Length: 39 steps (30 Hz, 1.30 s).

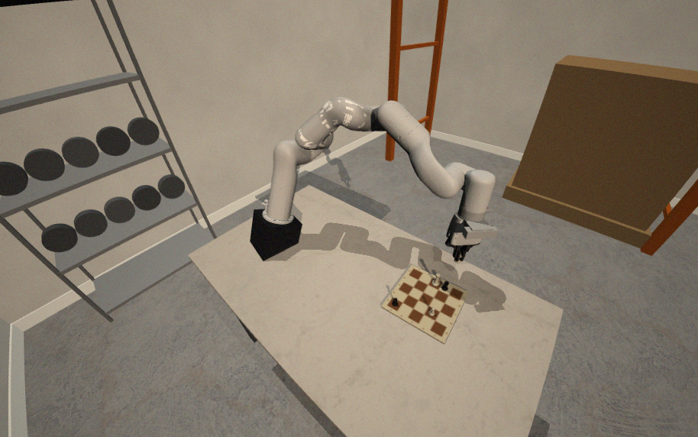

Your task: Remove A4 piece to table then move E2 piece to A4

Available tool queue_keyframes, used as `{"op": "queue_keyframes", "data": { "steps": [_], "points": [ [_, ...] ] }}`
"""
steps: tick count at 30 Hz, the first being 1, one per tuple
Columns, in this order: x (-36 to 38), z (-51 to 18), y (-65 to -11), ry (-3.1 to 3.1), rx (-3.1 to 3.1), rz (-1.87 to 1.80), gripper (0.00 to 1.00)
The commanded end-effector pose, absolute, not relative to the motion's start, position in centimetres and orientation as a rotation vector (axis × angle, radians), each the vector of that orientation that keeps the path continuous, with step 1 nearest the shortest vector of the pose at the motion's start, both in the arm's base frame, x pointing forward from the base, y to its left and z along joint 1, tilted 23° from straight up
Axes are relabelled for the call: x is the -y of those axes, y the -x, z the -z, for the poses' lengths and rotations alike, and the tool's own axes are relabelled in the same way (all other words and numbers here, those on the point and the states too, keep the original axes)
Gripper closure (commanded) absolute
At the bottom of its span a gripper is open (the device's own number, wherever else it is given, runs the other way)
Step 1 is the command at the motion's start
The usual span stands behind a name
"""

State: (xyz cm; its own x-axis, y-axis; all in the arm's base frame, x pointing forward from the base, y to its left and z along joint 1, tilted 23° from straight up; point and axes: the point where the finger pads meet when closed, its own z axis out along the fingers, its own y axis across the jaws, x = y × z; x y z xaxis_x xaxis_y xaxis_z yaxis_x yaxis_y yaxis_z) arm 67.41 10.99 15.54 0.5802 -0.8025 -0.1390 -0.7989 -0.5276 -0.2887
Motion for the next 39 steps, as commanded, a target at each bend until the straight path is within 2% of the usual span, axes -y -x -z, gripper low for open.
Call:
{"op": "queue_keyframes", "data": {
  "steps": [1,12,39],
  "points": [
    [-11.1,-15.9,-67.6,2.622,-0.936,0.064,1.0],
    [-11.4,-16.0,-67.6,2.747,-0.222,0.148,1.0],
    [-11.8,-15.0,-67.8,2.747,-0.218,0.148,1.0]
  ]
}}
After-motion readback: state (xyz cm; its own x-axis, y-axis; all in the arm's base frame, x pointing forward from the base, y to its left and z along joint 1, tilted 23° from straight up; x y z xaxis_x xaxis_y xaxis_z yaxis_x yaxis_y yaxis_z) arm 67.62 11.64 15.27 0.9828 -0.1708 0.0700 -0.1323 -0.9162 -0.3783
